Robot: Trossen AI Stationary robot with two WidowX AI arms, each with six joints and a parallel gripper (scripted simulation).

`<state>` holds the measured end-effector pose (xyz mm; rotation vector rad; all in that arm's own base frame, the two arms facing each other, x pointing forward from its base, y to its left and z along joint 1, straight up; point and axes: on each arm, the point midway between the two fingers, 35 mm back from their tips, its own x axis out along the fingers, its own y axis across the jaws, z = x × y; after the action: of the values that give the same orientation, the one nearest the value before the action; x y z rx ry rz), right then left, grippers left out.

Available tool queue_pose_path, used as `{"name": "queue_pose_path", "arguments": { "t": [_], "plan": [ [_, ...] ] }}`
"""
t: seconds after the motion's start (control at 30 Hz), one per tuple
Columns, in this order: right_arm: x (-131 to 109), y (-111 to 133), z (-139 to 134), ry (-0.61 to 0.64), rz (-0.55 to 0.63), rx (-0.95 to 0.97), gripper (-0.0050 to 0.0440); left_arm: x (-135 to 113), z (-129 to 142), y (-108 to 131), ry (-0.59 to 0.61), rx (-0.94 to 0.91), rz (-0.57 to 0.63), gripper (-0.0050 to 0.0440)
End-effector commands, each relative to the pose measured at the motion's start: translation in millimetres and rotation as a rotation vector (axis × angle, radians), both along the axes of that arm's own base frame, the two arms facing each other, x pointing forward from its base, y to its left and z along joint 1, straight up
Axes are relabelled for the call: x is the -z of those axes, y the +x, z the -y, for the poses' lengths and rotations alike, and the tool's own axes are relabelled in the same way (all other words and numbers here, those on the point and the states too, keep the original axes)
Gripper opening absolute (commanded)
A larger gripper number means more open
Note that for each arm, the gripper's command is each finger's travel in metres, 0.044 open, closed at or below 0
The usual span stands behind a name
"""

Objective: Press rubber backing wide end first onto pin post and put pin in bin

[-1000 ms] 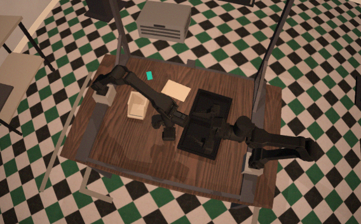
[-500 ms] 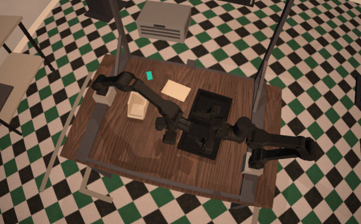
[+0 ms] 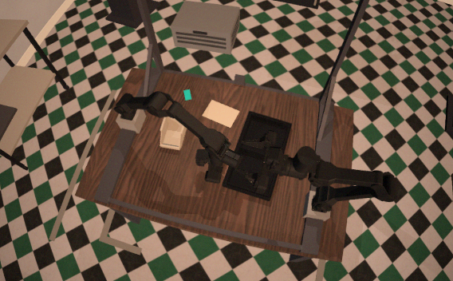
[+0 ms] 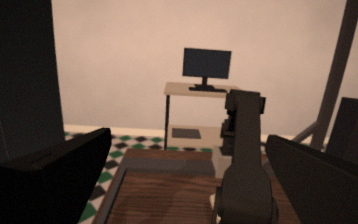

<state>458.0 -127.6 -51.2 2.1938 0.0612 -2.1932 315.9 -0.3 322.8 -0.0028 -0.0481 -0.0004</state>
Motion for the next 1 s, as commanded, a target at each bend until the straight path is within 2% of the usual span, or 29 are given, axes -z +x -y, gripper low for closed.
{"name": "queue_pose_path", "arguments": {
  "t": [0.0,0.17,0.37,0.57,0.6,0.9,0.97],
  "plan": [
    [-12.7,5.6,1.7,-0.009,0.030,0.001,0.0070,-6.1,-0.3,-1.3,0.003,0.000,0.016,0.0440],
    [-18.6,4.9,1.4,-0.011,0.039,0.002,0.0043,-6.1,-0.3,-1.3,0.003,0.000,0.016,0.0440],
    [-12.7,4.6,1.3,-0.009,0.030,0.001,0.0003,-6.1,-0.3,-1.3,0.003,0.000,0.016,0.0440],
    [-12.7,4.6,1.3,-0.009,0.030,0.001,-0.0001,-6.1,-0.3,-1.3,0.003,0.000,0.016,0.0440],
    [-21.8,6.7,1.9,-0.013,0.046,0.002,-0.0001,-6.1,-0.3,-1.3,0.003,0.000,0.016,0.0440],
    [-49.4,8.5,2.3,-0.016,0.057,0.002,-0.0005,-6.1,-0.3,-1.3,0.003,0.000,0.016,0.0440],
    [-56.0,8.1,2.2,-0.016,0.057,0.002,-0.0020,-6.1,-0.3,-1.3,0.003,0.000,0.016,0.0440]
  ]
}}
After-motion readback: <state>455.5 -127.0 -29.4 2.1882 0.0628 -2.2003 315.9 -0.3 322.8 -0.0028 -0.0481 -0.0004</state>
